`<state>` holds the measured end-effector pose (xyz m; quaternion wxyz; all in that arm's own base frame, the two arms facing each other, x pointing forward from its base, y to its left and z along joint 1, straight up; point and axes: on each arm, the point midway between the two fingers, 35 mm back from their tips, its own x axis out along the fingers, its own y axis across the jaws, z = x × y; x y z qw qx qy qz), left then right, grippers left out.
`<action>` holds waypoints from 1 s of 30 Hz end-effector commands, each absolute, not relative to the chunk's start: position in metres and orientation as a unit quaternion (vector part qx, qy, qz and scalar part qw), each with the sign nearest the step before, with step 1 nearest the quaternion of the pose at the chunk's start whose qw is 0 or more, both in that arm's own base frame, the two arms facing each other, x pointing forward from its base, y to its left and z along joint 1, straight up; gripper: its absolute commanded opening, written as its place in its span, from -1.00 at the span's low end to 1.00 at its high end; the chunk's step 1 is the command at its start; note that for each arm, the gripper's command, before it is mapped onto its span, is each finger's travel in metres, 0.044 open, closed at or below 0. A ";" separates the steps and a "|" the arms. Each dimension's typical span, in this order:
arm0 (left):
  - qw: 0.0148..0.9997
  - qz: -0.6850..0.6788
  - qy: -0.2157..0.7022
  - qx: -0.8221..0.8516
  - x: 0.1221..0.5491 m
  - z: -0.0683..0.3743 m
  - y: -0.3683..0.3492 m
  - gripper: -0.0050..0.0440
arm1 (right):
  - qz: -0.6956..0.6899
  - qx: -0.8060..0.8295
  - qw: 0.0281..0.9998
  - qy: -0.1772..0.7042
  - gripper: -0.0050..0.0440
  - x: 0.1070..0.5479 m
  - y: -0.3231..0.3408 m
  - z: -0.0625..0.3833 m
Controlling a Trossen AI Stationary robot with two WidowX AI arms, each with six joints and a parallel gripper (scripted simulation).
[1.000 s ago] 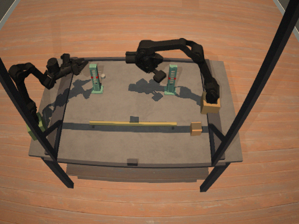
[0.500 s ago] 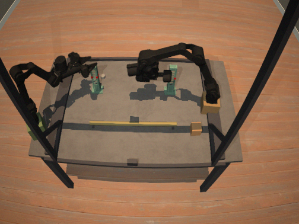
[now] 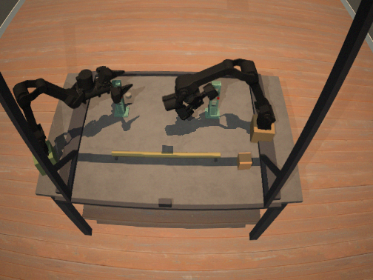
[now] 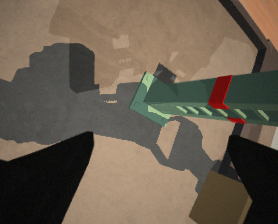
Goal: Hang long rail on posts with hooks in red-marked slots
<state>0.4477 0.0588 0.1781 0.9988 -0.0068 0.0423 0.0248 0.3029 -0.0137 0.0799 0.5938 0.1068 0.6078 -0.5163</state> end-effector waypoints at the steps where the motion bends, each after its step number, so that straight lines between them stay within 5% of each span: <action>1: 0.998 0.017 0.053 0.038 0.462 0.183 0.042 1.00 | -0.451 0.028 0.624 0.637 1.00 0.296 -0.008 0.088; 30: 0.895 0.015 0.266 0.357 0.461 0.094 0.014 1.00 | -0.097 -0.470 0.479 0.735 1.00 0.258 0.002 0.083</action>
